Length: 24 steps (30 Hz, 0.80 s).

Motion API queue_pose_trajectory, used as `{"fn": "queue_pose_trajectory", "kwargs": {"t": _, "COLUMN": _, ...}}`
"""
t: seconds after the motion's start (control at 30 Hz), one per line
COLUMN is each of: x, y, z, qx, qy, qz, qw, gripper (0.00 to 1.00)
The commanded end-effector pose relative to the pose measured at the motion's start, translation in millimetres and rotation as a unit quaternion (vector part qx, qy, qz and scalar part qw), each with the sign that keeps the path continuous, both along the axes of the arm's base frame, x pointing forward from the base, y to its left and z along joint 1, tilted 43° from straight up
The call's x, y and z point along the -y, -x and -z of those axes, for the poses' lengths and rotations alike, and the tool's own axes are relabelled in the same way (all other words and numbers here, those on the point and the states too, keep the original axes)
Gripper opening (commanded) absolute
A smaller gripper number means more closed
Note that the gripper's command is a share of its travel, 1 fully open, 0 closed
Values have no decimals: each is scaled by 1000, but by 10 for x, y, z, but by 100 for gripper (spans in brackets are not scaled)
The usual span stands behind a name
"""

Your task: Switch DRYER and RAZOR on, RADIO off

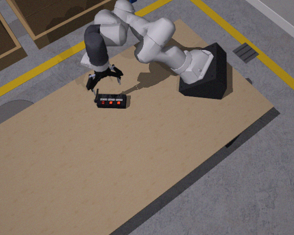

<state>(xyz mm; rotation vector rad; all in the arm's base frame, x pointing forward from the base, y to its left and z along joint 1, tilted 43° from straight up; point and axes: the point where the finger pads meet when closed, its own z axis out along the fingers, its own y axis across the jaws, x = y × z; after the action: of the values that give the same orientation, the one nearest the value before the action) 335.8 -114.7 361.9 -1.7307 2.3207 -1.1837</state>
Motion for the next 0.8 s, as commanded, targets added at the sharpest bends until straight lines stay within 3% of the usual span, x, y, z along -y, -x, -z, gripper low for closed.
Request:
{"fn": "queue_pose_trajectory", "kwargs": {"t": 0.0, "x": 98, "y": 150, "z": -80, "qx": -44, "qy": 22, "qz": -55, "qw": 997, "gripper": 100}}
{"fn": "queue_pose_trajectory", "kwargs": {"t": 0.77, "x": 132, "y": 196, "z": -121, "qx": -46, "qy": 21, "qz": -62, "qw": 997, "gripper": 100}}
